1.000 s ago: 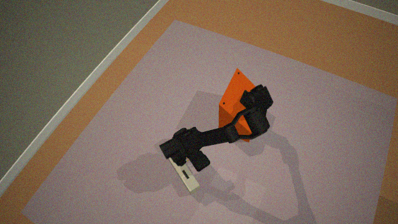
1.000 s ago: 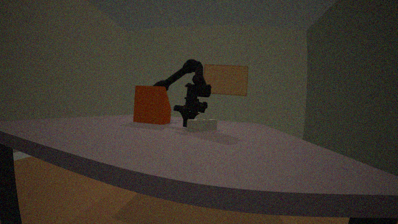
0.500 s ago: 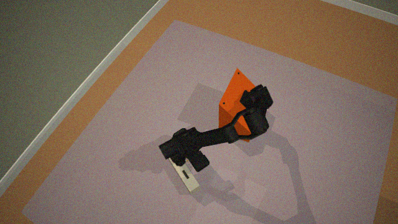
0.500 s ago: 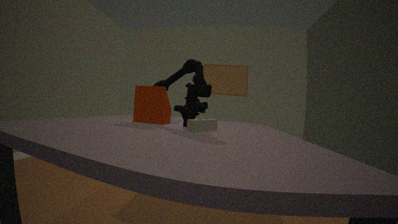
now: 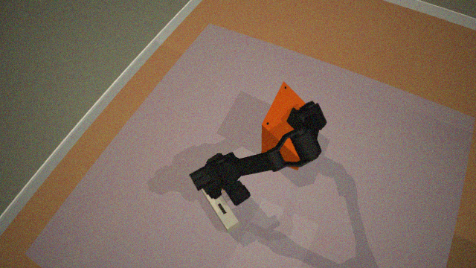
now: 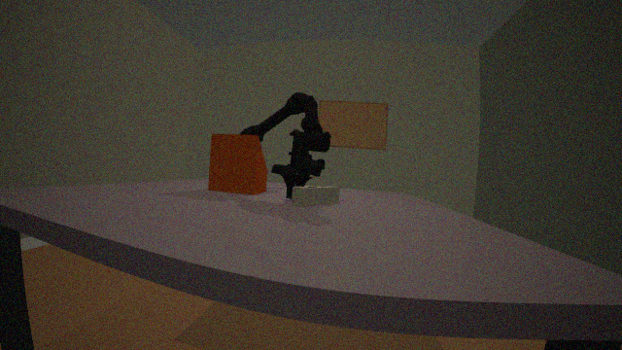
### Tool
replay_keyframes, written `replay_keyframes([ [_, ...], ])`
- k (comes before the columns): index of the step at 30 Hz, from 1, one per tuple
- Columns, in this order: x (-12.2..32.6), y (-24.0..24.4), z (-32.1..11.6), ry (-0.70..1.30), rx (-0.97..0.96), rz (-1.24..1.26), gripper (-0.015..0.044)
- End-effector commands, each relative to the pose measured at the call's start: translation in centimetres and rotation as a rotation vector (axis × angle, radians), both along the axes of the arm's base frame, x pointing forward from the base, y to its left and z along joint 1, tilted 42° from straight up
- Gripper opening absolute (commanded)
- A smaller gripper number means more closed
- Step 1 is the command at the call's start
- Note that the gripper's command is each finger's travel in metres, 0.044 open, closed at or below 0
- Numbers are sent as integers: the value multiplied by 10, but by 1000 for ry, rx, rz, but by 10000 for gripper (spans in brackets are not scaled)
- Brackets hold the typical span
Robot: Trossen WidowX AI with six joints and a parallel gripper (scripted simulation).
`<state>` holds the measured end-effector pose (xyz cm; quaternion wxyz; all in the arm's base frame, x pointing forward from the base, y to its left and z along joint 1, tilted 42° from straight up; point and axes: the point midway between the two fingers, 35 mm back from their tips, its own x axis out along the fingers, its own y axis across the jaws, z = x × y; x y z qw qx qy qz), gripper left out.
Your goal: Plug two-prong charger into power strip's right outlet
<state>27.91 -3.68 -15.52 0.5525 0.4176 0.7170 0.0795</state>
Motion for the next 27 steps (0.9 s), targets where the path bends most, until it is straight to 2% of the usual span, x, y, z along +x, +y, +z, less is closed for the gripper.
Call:
replay_keyframes([
  [1, 1, -2, 0, 1, -5, -1, 0],
  [27, 4, -3, -1, 1, -5, -1, 0],
])
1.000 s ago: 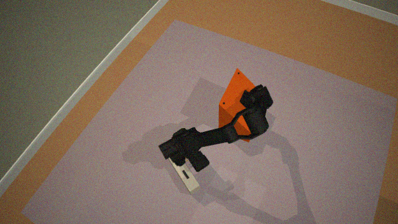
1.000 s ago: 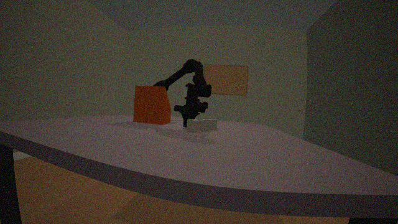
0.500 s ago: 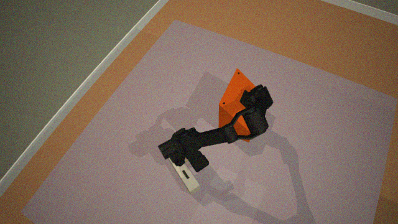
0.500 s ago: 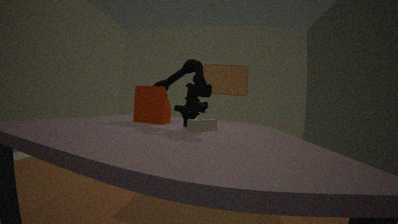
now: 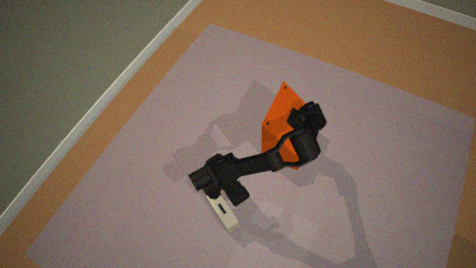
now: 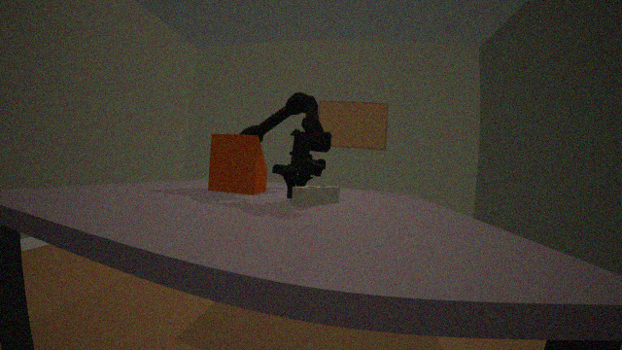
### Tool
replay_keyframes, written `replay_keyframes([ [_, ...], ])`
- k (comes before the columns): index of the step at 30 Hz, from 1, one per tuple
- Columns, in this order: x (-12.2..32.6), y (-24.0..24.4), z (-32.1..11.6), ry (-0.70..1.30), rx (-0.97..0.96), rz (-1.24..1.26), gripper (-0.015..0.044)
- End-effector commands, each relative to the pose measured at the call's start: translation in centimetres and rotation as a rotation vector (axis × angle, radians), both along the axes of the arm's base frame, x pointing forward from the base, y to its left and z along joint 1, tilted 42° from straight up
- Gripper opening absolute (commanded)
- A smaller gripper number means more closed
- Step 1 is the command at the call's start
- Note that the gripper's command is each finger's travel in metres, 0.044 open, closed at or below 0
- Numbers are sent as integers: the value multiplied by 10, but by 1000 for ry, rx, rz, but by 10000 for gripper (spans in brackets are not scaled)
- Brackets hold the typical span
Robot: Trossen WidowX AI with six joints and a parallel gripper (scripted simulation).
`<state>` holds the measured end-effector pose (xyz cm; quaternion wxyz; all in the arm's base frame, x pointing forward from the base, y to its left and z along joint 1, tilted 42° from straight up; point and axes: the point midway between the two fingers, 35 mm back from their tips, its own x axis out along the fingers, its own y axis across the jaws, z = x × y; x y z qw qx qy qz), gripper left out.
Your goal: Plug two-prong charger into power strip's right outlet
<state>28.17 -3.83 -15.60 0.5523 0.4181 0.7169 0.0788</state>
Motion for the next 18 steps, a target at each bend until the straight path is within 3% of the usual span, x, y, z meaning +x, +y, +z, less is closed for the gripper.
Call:
replay_keyframes([
  [1, 1, -2, -1, 0, -5, 1, 0],
  [18, 3, -2, -1, -1, -5, 1, 0],
])
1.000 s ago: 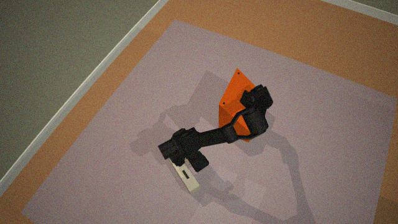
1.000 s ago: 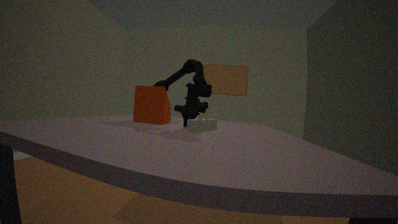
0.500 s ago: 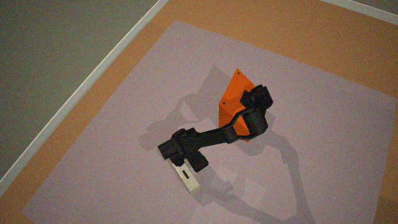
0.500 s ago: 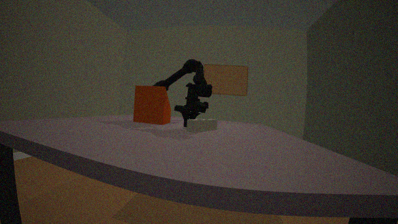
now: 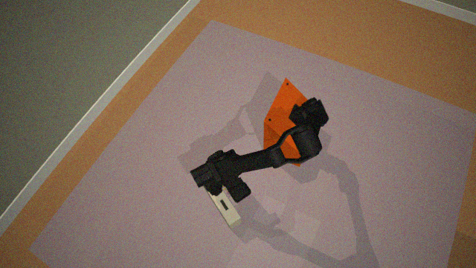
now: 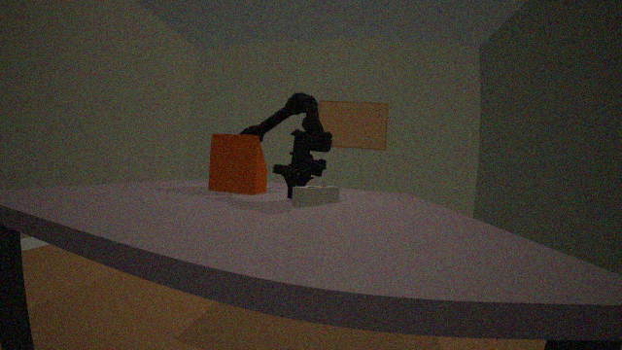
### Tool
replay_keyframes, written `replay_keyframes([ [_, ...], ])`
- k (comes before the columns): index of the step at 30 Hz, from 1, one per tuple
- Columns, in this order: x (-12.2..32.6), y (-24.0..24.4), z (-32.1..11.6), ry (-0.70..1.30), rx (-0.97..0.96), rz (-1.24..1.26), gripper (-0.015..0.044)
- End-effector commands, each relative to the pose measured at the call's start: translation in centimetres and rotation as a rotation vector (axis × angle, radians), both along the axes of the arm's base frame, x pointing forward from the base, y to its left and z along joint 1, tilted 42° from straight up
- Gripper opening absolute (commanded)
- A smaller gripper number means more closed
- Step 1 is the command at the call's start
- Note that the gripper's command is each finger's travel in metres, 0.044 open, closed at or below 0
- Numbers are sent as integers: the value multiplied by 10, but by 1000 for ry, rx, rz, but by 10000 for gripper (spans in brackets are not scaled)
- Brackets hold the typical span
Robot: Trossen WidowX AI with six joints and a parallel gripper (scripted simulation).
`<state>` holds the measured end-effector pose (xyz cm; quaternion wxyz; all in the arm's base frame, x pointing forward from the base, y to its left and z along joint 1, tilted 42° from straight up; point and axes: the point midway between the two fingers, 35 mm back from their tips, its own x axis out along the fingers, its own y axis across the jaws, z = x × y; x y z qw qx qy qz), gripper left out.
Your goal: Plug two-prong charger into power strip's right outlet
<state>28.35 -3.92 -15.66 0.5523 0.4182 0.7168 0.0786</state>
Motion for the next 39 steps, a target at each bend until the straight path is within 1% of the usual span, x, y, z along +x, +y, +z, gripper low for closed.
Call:
replay_keyframes([
  [1, 1, -2, -1, -1, -5, 1, 0],
  [39, 5, -3, -2, -1, -5, 1, 0],
])
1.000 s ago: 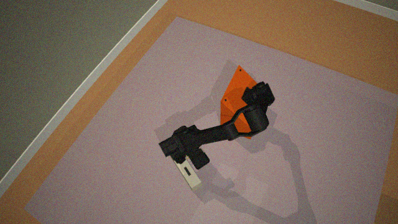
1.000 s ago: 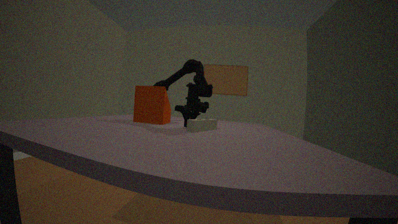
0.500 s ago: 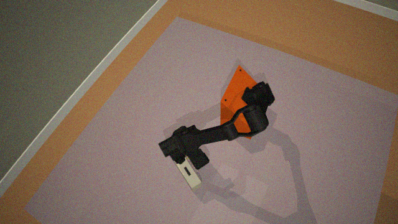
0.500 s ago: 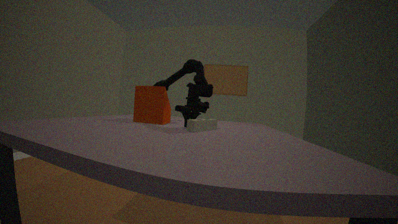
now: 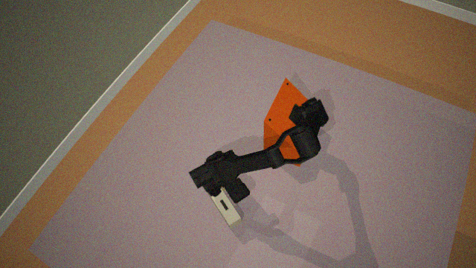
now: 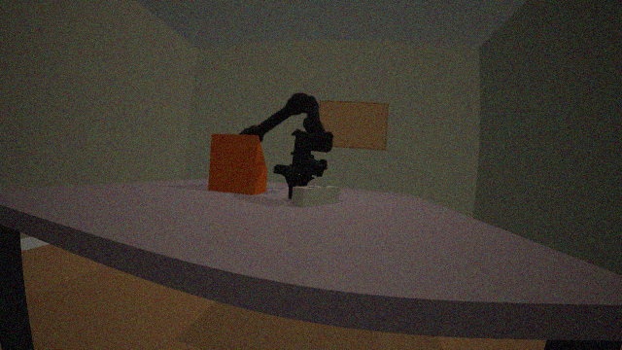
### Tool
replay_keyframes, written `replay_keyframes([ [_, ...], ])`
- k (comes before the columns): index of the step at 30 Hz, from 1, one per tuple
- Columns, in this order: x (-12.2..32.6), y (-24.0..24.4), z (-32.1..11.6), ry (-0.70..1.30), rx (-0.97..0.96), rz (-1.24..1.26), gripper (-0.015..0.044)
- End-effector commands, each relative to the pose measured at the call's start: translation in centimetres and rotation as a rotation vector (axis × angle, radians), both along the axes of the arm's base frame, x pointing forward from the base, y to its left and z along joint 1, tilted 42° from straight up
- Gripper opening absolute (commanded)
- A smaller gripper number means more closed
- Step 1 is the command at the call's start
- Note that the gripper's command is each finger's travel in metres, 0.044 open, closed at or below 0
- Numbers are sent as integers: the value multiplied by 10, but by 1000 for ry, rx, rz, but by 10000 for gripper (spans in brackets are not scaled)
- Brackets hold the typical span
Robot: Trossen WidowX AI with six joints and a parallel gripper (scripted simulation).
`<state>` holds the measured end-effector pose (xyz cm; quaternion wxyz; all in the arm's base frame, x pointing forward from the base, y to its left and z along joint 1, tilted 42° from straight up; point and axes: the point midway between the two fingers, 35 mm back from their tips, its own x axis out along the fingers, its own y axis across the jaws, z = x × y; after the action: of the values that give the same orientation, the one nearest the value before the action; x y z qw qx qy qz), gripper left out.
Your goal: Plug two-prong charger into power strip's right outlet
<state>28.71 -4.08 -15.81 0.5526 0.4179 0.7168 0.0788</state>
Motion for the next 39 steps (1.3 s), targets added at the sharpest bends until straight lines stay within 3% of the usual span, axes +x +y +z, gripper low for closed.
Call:
replay_keyframes([
  [1, 1, -1, 0, 0, -5, 1, 0],
  [39, 7, -4, -2, -1, -5, 1, 0],
])
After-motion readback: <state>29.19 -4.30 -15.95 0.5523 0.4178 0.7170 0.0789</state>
